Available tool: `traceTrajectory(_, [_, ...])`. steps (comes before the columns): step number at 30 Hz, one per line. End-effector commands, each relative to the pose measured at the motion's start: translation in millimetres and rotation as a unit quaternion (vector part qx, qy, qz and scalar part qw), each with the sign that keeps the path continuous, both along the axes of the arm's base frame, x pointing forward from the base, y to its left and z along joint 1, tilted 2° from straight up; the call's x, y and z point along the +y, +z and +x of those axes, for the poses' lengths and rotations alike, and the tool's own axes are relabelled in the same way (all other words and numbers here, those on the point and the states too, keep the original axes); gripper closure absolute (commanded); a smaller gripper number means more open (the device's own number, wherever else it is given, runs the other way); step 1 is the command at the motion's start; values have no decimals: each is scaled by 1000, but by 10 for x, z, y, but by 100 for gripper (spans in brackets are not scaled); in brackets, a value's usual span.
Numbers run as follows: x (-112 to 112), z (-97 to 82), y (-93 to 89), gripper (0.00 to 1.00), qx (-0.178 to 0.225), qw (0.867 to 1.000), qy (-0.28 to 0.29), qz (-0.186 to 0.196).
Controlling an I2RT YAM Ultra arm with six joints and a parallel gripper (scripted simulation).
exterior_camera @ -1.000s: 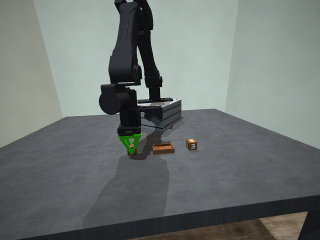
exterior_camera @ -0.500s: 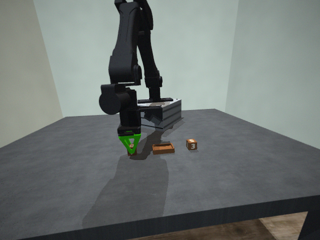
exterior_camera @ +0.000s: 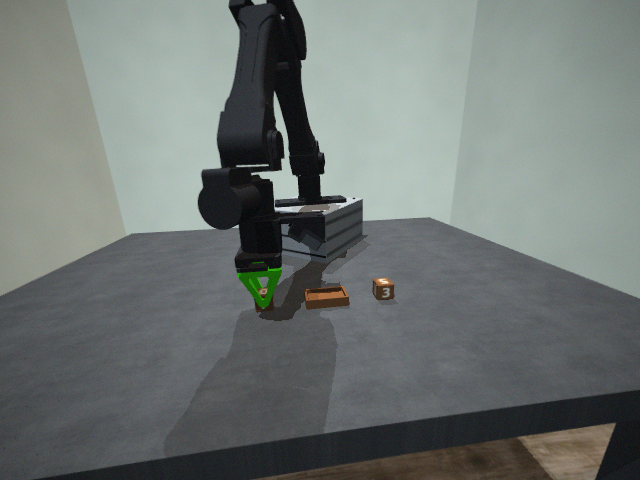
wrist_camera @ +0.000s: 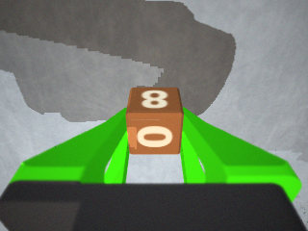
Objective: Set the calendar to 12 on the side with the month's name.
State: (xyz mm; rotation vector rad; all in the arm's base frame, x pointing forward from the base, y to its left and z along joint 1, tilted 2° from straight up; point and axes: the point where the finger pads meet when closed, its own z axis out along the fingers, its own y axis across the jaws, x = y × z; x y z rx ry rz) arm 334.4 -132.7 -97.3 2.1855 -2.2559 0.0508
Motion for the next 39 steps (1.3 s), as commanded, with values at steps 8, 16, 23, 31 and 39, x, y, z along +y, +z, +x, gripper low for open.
traceTrajectory(8, [-5,27,26,63,-5,1000,0,0])
traceTrajectory(16, [-5,27,26,55,-5,1000,0,0])
traceTrajectory(23, [-5,27,27,55,-5,1000,0,0])
traceTrajectory(31, [-2,23,158,55,-5,1000,0,0])
traceTrajectory(39, [4,14,452,55,-5,1000,0,0])
